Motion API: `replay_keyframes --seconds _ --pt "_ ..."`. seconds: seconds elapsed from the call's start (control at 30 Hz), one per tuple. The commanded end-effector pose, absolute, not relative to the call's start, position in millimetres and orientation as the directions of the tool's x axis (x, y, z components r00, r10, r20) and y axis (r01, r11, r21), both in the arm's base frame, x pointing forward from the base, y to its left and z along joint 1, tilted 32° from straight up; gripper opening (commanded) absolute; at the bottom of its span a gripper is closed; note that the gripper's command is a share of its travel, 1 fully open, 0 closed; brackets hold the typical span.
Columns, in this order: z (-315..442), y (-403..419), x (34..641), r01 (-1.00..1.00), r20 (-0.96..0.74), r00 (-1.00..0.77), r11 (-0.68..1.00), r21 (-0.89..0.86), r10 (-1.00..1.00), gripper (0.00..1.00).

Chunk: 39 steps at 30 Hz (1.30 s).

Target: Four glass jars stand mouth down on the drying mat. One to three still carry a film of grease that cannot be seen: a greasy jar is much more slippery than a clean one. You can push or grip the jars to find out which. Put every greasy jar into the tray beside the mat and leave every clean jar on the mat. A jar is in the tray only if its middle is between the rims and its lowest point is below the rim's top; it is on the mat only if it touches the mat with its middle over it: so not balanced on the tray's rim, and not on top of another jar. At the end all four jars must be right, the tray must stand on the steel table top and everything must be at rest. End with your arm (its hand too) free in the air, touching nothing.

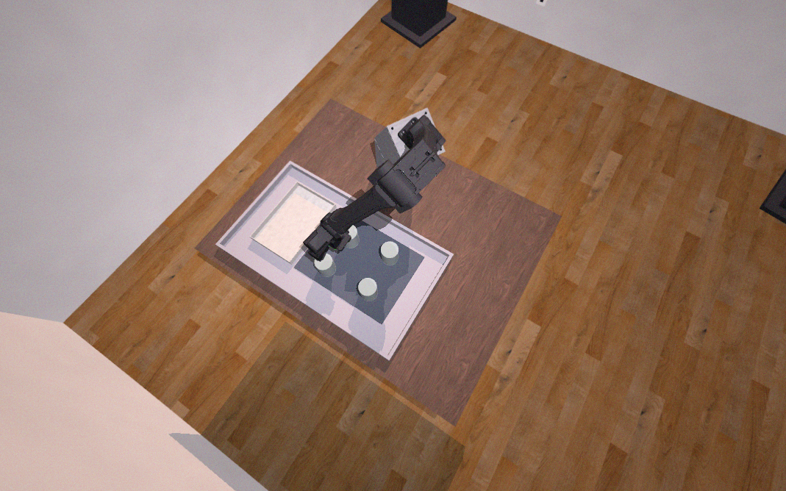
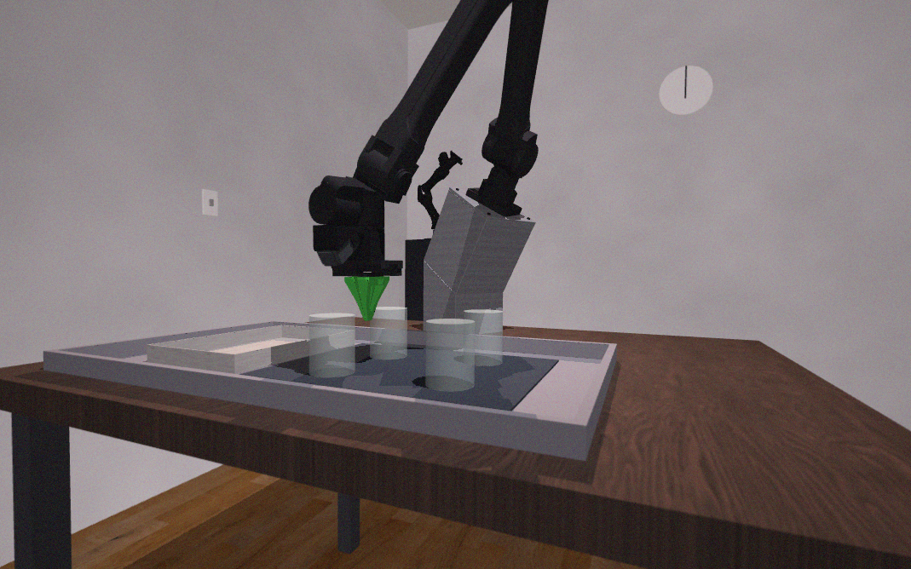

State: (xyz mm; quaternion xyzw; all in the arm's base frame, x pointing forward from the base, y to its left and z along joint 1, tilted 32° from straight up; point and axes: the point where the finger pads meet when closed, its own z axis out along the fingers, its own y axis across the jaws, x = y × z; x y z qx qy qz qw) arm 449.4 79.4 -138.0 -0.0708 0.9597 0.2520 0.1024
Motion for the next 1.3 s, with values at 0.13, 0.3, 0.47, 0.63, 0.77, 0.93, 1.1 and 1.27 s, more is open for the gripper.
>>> replay_keyframes --seconds 0.13,0.3,0.47,0.63,0.77,0.93,1.1,1.27 --pt "-135.2 81.4 454.5 -0.193 -0.249 -0.965 0.864 0.464 -0.082 0.0" --pt "-135.3 81.3 453.9 -0.193 -0.249 -0.965 0.864 0.464 -0.082 0.0" --pt "-135.5 81.3 453.2 -0.193 -0.249 -0.965 0.864 0.464 -0.082 0.0" --pt "-135.7 81.2 452.6 -0.193 -0.249 -0.965 0.864 0.464 -0.082 0.0" --pt "-135.7 81.2 452.3 -0.193 -0.249 -0.965 0.864 0.464 -0.082 0.0" --pt "-135.9 81.2 451.7 -0.193 -0.249 -0.965 0.864 0.464 -0.082 0.0" --pt "-136.1 81.1 451.0 -0.193 -0.249 -0.965 0.864 0.464 -0.082 0.0" --pt "-136.2 81.1 450.6 -0.193 -0.249 -0.965 0.864 0.464 -0.082 0.0"
